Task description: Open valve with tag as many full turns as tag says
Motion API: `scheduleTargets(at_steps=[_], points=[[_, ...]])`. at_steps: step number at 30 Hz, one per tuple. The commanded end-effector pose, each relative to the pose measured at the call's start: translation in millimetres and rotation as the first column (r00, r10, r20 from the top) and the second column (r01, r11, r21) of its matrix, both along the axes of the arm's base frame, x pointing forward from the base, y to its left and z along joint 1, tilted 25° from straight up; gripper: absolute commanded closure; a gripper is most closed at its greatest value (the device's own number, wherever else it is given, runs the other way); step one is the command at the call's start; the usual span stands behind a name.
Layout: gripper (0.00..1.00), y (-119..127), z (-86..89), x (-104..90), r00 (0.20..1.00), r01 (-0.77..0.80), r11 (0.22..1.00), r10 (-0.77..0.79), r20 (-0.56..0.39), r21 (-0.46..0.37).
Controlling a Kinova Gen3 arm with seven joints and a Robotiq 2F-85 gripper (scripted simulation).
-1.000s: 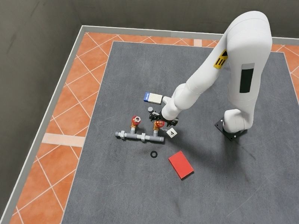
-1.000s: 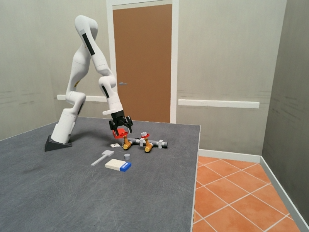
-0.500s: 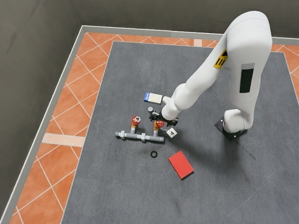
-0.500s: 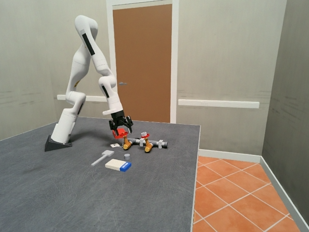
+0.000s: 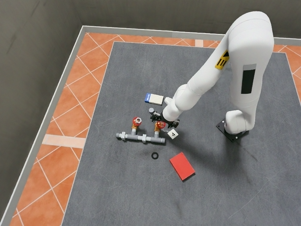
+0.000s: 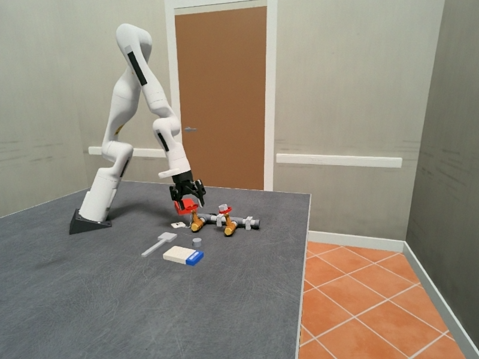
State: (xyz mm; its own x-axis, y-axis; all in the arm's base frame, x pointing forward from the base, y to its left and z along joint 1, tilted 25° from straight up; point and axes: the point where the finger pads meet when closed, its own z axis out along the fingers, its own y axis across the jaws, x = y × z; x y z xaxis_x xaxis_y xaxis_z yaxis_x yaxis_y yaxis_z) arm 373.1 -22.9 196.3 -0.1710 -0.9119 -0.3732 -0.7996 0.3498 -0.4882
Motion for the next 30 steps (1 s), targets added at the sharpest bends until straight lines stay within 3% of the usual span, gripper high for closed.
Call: scheduleTargets(at_steps=[1, 11, 22, 30], points=[[0.00, -0.2, 0.2, 0.2, 1.000, 0.023, 1.000, -0.022, -0.006, 0.016], [0.00, -0.2, 0.2, 0.2, 0.989, 0.147, 0.984, -0.143, -0.047, 0.103], [0.00, -0.2, 0.2, 0.2, 0.935, 0.351, 0.908, -0.327, -0.136, 0.231], [0.00, -0.2, 0.2, 0.2, 0.837, 0.547, 0.767, -0.487, -0.251, 0.336]])
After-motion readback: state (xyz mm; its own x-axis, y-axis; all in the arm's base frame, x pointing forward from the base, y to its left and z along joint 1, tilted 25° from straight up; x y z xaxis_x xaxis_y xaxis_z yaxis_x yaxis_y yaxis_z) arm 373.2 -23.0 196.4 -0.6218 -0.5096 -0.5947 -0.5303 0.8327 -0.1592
